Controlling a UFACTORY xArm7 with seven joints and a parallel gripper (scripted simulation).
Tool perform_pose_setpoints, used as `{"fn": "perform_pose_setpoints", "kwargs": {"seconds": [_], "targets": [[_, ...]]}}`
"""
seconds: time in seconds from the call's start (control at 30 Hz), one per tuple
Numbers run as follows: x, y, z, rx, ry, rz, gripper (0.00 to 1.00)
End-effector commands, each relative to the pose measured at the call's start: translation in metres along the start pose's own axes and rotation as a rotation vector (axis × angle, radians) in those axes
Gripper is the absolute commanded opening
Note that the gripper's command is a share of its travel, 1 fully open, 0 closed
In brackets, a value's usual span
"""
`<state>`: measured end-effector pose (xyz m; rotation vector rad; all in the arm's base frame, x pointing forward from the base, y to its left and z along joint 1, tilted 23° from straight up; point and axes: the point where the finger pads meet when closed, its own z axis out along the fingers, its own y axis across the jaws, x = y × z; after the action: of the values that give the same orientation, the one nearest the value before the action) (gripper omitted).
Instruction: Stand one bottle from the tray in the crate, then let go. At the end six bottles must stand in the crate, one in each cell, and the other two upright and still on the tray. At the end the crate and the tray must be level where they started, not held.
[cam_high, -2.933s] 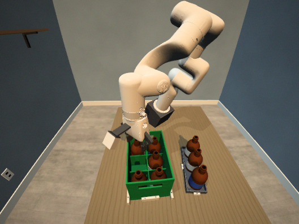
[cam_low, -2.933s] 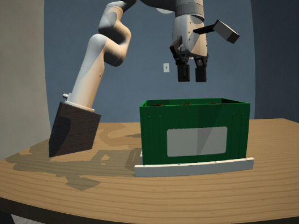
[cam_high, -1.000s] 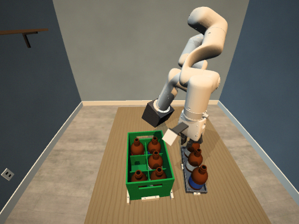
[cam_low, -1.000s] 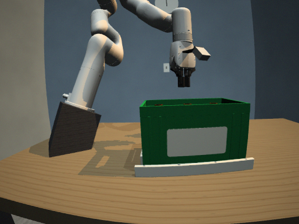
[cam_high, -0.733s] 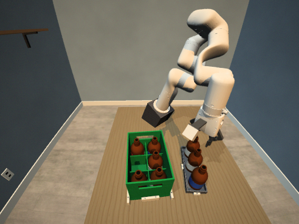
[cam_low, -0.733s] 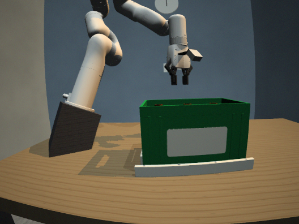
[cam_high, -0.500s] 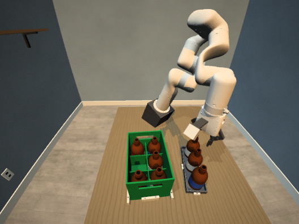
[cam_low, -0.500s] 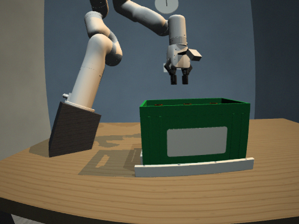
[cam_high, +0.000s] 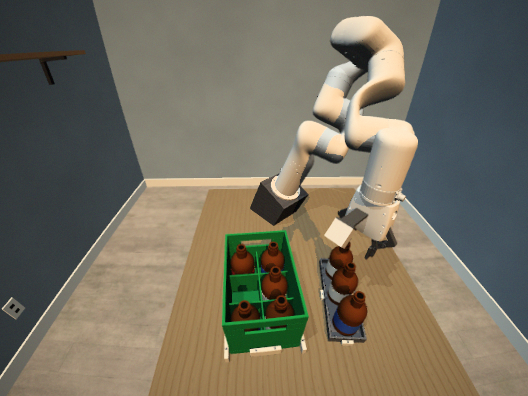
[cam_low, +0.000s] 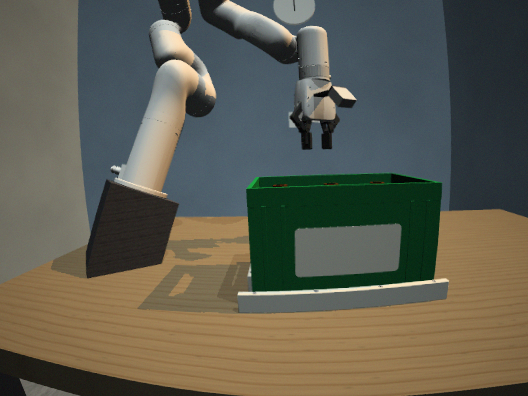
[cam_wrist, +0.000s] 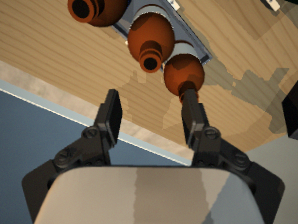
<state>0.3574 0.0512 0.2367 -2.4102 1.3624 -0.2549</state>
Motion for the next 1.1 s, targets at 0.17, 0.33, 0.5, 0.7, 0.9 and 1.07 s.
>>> {"fn": "perform_pose_setpoints", "kwargs": {"seconds": [0.17, 0.33, 0.5, 0.7, 0.9, 1.07], "targets": [[0.001, -0.001, -0.001, 0.003, 0.002, 0.000, 0.65], [0.001, -0.001, 0.001, 0.003, 0.002, 0.000, 0.65], [0.001, -0.001, 0.002, 0.003, 0.003, 0.000, 0.65], [0.001, -0.001, 0.008, 0.002, 0.003, 0.000, 0.65], [0.001, -0.001, 0.016, 0.002, 0.003, 0.000, 0.65], [0.001, -0.002, 0.020, 0.002, 0.003, 0.000, 0.65]]}}
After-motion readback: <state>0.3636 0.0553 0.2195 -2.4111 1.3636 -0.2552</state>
